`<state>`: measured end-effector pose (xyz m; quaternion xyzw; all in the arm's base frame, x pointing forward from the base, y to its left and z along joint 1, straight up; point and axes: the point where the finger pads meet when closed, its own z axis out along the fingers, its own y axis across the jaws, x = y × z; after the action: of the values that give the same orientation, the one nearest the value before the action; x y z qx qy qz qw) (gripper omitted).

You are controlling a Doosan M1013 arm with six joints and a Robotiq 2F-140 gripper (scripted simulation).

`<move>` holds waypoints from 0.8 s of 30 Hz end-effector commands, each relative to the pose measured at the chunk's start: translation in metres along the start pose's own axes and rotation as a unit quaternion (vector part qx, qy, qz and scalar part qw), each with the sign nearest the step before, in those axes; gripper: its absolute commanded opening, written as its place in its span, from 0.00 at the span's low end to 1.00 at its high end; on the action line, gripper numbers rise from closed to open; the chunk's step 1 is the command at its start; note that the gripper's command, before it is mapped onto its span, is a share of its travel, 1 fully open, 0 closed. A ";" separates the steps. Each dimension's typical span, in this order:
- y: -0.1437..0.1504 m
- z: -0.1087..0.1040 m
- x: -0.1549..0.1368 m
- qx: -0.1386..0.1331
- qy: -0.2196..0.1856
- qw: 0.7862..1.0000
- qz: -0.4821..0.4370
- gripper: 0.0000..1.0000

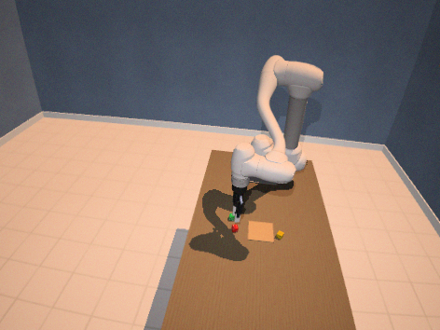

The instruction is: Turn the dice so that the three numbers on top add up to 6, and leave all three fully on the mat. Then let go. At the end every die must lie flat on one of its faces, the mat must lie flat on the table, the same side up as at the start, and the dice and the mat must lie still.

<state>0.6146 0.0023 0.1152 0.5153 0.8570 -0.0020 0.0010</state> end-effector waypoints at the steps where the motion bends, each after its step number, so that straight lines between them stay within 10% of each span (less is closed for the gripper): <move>1: 0.000 0.000 0.000 0.000 0.000 1.000 0.000 0.28; 24: 0.000 0.009 0.000 0.000 0.000 1.000 0.007 0.28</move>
<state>0.6146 0.0024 0.1090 0.5210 0.8535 -0.0022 0.0010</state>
